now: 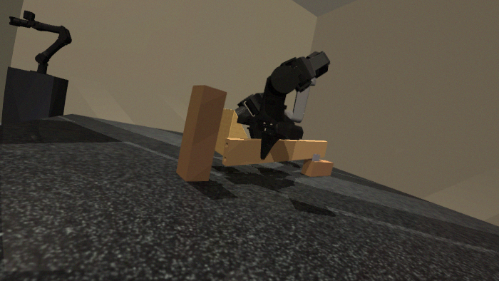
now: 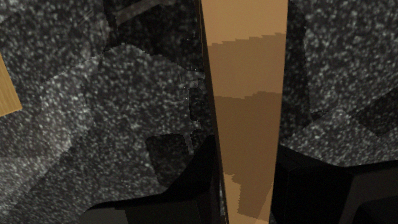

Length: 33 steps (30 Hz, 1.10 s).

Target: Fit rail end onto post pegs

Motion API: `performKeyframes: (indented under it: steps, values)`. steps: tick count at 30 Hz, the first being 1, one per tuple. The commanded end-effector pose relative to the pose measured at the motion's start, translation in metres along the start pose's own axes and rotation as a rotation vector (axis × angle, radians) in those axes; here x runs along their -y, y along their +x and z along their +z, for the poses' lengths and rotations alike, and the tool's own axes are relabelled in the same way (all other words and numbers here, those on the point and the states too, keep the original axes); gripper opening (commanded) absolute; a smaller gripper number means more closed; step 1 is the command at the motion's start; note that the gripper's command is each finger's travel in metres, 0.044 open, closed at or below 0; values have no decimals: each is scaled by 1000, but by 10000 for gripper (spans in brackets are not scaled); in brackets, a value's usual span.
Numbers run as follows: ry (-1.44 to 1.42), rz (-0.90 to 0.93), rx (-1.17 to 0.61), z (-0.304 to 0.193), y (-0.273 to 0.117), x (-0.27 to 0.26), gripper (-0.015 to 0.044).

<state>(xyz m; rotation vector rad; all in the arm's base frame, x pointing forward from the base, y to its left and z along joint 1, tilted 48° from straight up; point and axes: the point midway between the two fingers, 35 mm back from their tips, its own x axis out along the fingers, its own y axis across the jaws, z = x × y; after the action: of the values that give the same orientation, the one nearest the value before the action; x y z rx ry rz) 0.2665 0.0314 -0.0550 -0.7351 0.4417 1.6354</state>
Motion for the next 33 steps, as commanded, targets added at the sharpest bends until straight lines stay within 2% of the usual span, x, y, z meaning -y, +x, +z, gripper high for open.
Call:
performKeyframes:
  steps: [1,33]
  values:
    - [0,-14,2,-1,-5,3,0]
    - [0,-14,1,-1,-22,3,0]
